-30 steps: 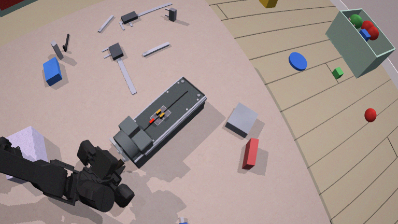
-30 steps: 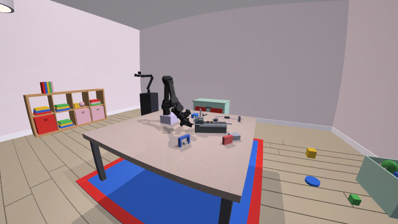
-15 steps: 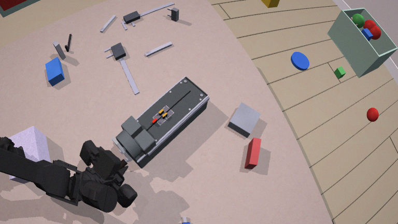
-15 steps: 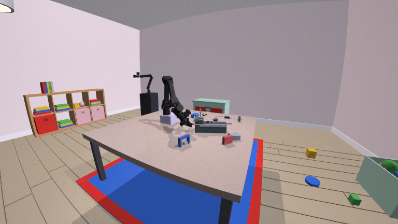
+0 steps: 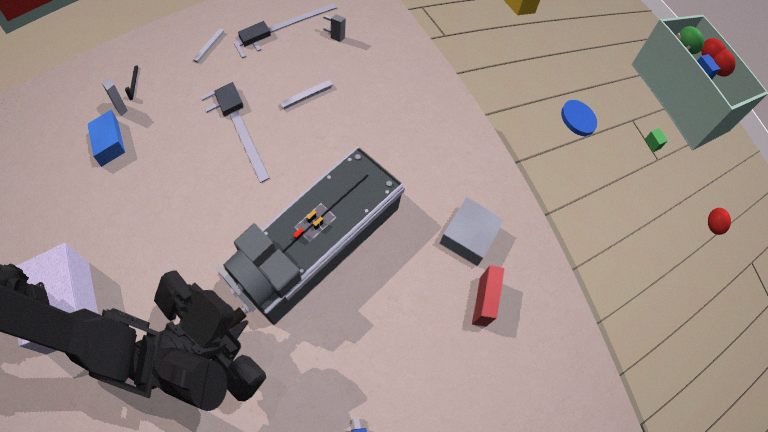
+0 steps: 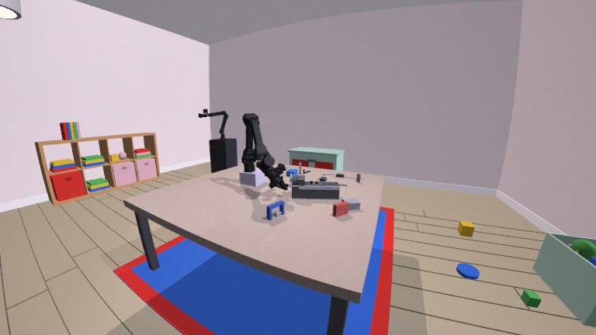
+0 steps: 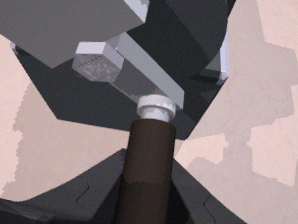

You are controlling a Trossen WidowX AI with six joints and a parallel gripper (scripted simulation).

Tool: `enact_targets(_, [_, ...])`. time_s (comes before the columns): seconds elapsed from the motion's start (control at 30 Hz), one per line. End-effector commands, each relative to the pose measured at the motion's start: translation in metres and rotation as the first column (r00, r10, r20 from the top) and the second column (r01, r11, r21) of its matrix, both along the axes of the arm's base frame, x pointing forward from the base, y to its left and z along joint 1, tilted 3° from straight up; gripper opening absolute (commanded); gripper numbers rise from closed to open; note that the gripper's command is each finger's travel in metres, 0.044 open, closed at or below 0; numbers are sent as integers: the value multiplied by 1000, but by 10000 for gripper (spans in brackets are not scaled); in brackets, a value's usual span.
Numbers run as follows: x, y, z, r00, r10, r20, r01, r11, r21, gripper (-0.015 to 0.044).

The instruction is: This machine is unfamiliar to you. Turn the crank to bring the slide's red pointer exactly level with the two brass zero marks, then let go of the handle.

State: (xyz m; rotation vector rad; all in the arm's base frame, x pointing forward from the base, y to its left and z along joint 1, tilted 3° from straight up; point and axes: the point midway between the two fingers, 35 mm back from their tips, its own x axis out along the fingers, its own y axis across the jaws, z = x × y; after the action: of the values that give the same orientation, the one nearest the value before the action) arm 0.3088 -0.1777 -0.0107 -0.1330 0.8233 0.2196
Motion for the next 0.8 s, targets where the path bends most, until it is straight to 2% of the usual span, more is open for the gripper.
enact_targets(0.0, [1, -7, 7, 1000, -5, 18, 5, 1000, -15, 0])
enact_targets(0.77, [2, -9, 12, 1000, -5, 18, 5, 1000, -16, 0])
